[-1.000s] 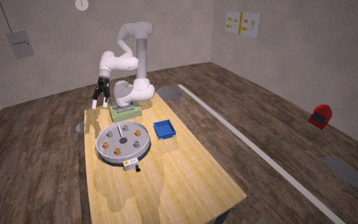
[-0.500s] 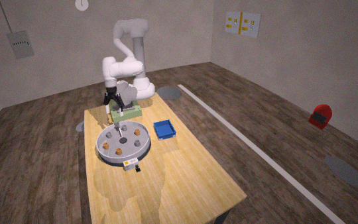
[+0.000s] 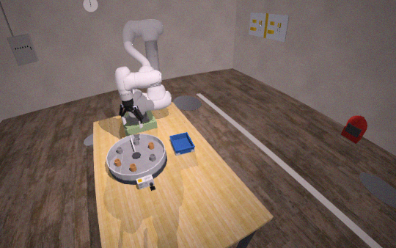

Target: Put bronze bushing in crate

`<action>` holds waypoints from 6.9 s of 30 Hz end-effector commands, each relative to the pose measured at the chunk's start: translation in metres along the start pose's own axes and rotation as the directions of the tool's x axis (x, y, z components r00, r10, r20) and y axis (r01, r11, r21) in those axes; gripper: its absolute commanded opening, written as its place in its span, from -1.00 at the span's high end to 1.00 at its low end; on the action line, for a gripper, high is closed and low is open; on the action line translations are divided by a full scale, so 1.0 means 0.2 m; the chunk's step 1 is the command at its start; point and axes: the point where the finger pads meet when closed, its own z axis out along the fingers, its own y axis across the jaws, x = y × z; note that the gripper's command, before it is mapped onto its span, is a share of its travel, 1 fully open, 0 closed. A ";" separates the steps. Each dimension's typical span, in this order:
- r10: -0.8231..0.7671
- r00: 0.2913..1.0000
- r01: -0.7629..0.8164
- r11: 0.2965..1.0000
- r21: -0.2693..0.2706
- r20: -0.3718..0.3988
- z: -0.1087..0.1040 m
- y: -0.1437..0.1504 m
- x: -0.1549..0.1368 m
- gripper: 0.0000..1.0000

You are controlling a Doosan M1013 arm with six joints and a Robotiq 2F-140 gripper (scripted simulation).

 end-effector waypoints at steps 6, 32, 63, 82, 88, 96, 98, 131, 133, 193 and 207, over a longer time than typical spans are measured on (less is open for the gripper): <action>-0.007 1.000 0.007 1.000 0.004 0.005 -0.01 -0.02 0.00 0.85; -0.007 1.000 0.007 1.000 0.004 0.005 -0.01 -0.02 0.00 0.85; -0.007 1.000 0.007 1.000 0.004 0.005 -0.01 -0.02 0.00 0.81; -0.007 1.000 0.007 1.000 0.004 0.005 -0.01 -0.02 0.00 0.81; -0.007 1.000 0.007 1.000 0.004 0.005 -0.01 -0.02 0.00 0.81; -0.007 1.000 0.007 1.000 0.004 0.005 -0.01 -0.02 0.00 0.81; -0.007 1.000 0.007 1.000 0.004 0.005 -0.01 -0.02 0.00 0.81; -0.007 1.000 0.007 1.000 0.004 0.005 -0.01 -0.02 0.00 0.81; -0.007 1.000 0.007 1.000 0.004 0.005 -0.01 -0.02 0.00 0.81; -0.007 1.000 0.007 1.000 0.004 0.005 -0.01 -0.02 0.00 0.81; -0.007 1.000 0.007 1.000 0.004 0.005 -0.01 -0.02 0.00 0.81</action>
